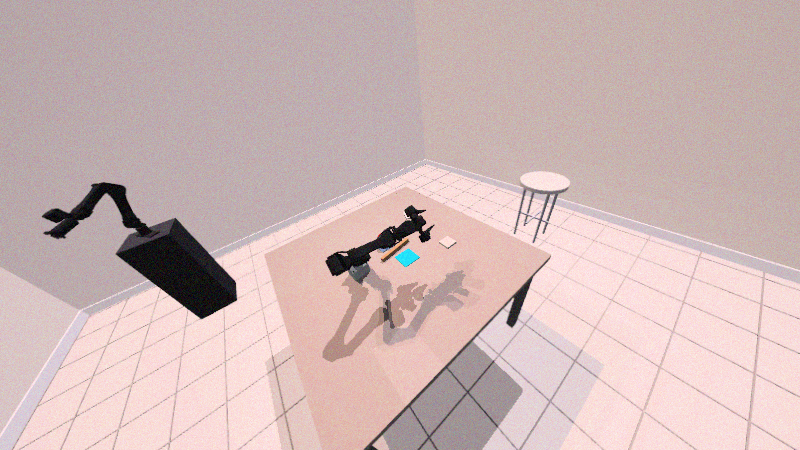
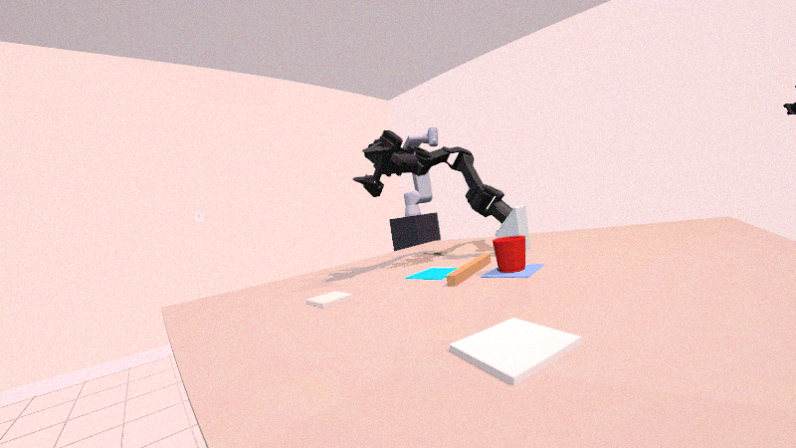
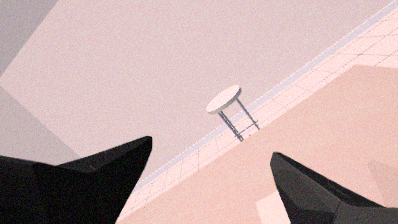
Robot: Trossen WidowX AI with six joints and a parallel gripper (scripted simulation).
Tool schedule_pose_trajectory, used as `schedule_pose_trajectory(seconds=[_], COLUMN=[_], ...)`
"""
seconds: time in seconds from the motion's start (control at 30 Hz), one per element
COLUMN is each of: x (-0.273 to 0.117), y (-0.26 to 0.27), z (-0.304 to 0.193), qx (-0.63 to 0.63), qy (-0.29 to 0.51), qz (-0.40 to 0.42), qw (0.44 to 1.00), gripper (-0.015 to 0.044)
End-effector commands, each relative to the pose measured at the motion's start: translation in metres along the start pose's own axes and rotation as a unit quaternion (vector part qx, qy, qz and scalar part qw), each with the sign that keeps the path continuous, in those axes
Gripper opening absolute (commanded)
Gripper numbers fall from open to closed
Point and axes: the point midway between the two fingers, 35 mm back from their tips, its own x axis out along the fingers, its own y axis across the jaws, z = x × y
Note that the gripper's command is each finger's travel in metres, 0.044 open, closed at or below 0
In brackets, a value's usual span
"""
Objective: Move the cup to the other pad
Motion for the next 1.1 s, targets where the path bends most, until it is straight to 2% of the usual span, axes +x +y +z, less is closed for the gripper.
schedule_pose_trajectory(seconds=[0.0,0.13,0.3,0.5,0.77,0.9,1.07], x=[0.002,0.025,0.026,0.007,-0.045,-0.078,-0.115], y=[0.001,0.024,0.051,0.076,0.095,0.096,0.089], z=[-0.003,-0.073,-0.149,-0.222,-0.294,-0.320,-0.335], qx=[0.007,0.127,0.217,0.258,0.223,0.172,0.101], qy=[0.007,0.154,0.301,0.423,0.507,0.504,0.438], qz=[0.000,-0.012,-0.069,-0.171,-0.330,-0.426,-0.531], qw=[1.000,0.980,0.926,0.851,0.764,0.731,0.718], gripper=[0.0374,0.0269,0.0148,0.0148,0.0148,0.0148,0.0148])
